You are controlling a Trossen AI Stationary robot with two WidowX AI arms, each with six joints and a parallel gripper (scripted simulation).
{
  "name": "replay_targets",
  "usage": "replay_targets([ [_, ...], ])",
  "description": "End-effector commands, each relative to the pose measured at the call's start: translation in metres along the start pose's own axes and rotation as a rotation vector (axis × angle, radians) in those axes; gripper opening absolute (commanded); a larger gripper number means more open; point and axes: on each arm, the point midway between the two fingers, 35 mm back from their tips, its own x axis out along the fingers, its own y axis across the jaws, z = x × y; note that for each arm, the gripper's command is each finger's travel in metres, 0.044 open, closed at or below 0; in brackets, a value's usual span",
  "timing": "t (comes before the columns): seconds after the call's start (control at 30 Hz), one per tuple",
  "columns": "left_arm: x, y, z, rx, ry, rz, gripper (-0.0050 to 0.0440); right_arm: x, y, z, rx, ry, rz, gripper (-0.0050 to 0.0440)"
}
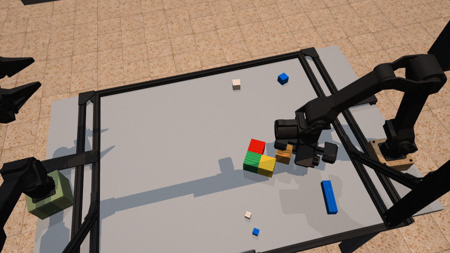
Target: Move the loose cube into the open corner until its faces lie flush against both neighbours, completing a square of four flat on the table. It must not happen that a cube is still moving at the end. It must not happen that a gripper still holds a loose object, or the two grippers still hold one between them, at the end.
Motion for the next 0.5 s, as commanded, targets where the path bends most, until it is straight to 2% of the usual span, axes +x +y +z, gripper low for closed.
replay_targets([
  [0.0,-0.0001,-0.0006,-0.0001,-0.004,0.0,-0.002,0.04,0.0004,-0.0041,-0.0002,-0.005,0.005,0.001,0.0],
  [0.47,-0.0001,-0.0006,-0.0001,-0.004,0.0,-0.002,0.04,0.0004,-0.0113,-0.0002,-0.005,0.005,0.001,0.0],
])
